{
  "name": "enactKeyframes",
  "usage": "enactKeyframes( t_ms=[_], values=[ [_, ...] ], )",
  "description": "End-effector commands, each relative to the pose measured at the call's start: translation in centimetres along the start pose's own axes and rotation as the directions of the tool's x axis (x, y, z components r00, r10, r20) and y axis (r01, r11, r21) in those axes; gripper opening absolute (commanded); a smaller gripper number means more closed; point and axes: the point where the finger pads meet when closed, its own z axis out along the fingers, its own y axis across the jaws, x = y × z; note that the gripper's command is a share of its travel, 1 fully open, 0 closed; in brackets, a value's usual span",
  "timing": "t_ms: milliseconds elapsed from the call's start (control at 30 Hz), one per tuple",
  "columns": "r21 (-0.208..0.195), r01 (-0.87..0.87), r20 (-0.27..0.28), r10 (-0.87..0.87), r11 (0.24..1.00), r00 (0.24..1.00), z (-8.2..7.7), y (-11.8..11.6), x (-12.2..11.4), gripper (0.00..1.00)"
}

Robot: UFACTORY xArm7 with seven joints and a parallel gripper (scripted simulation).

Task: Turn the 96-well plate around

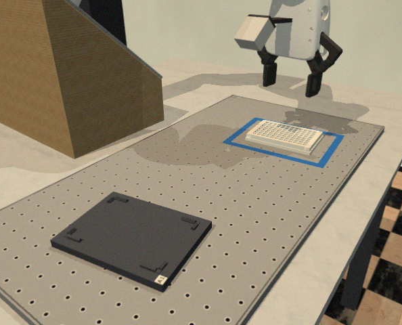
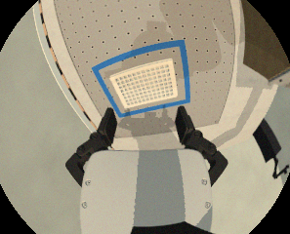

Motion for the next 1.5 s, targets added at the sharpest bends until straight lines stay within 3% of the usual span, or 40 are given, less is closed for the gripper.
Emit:
enactKeyframes(
  t_ms=[0, 233, 300, 567, 633, 1133, 1200, 1467],
  values=[
    [0.0, 0.178, 0.007, -0.178, 0.984, 0.984, -0.1, -0.1, 0.0, 1.0],
    [0.001, 0.247, 0.007, -0.247, 0.969, 0.969, -0.1, -0.1, 0.0, 1.0],
    [0.001, 0.311, 0.007, -0.311, 0.95, 0.95, 0.9, -0.1, 0.0, 1.0],
    [0.003, 0.55, 0.006, -0.55, 0.835, 0.835, 0.9, -0.1, 0.0, 1.0],
    [0.003, 0.55, 0.006, -0.55, 0.835, 0.835, 0.9, -0.1, 0.0, 1.0],
    [0.006, 0.883, 0.004, -0.883, 0.469, 0.469, 0.9, -0.1, 0.0, 1.0],
    [0.006, 0.883, 0.004, -0.883, 0.469, 0.469, 0.9, -0.1, 0.0, 1.0],
    [0.007, 0.976, 0.003, -0.976, 0.219, 0.219, 0.9, -0.1, 0.0, 1.0]
  ],
)
